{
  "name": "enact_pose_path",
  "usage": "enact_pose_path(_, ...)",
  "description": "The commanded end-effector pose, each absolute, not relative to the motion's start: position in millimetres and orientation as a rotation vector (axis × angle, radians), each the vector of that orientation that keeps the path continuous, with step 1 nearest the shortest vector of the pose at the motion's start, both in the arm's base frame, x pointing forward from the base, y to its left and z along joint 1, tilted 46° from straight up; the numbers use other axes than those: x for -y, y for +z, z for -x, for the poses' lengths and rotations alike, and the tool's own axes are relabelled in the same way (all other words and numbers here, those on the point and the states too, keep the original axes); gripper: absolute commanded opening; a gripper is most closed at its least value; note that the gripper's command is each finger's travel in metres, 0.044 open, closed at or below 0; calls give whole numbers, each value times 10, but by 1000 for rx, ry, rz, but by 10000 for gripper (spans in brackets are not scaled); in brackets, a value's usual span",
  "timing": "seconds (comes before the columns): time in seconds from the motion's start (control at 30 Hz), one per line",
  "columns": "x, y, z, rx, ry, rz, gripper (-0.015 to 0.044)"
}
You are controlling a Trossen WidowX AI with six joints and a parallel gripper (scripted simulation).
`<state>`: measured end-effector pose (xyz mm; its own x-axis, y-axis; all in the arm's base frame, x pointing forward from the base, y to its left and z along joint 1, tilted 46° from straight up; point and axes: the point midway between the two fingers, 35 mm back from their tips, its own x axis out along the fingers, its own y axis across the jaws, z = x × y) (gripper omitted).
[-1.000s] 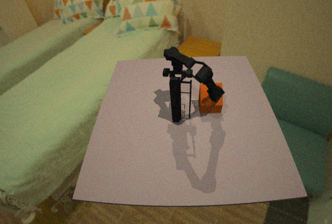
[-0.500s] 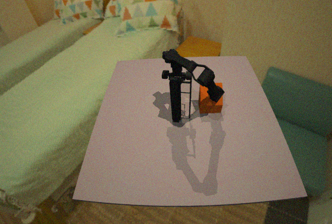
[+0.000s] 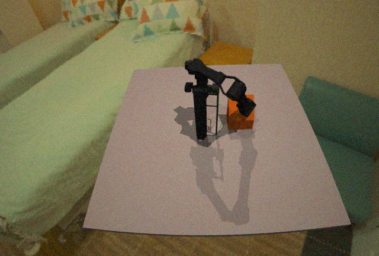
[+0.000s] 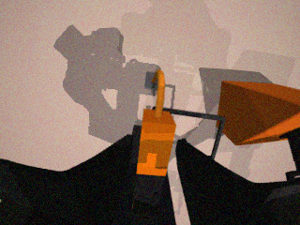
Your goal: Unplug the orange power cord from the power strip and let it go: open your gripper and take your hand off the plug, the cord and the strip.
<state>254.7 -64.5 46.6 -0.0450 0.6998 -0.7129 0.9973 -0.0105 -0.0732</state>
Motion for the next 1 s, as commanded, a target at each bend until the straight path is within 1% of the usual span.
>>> enact_pose_path(0.0,599,428,-2533,-1797,-818,-1762,160)
enact_pose_path(0.17,569,399,-2531,-1798,-817,-1762,160)
enact_pose_path(0.27,591,417,-2541,-1796,-815,-1756,81)
enact_pose_path(0.57,591,417,-2541,-1796,-815,-1756,21)
enact_pose_path(0.6,593,415,-2541,-1796,-815,-1756,0)
enact_pose_path(0.97,705,317,-2546,-1794,-818,-1756,0)
